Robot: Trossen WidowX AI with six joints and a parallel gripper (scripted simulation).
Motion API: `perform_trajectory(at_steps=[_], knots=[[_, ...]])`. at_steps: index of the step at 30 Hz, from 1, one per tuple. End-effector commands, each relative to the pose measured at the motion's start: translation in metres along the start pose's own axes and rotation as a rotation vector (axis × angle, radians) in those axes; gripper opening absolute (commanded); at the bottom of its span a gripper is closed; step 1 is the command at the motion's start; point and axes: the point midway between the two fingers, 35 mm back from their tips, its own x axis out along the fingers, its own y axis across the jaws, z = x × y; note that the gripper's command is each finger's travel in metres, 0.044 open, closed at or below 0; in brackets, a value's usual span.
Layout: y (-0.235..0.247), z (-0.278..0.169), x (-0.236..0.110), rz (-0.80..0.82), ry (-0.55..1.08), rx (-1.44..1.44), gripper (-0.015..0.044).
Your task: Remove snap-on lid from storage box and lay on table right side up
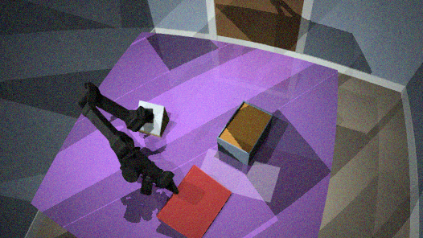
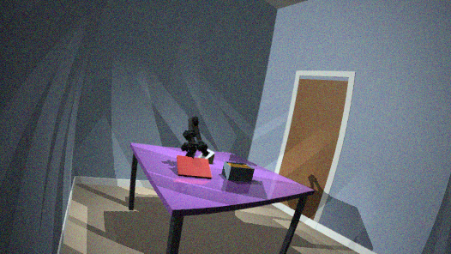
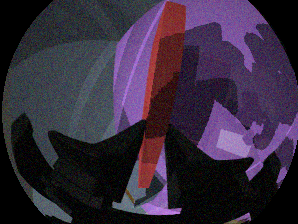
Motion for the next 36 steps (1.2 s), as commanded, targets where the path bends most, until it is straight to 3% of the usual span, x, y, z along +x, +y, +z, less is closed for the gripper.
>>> perform_trajectory(at_steps=[1,36], knots=[[-0.013,-0.002,0.005,-0.034,0.002,0.004,0.0],[-0.035,-0.002,0.023,-0.034,0.002,0.003,0.0]])
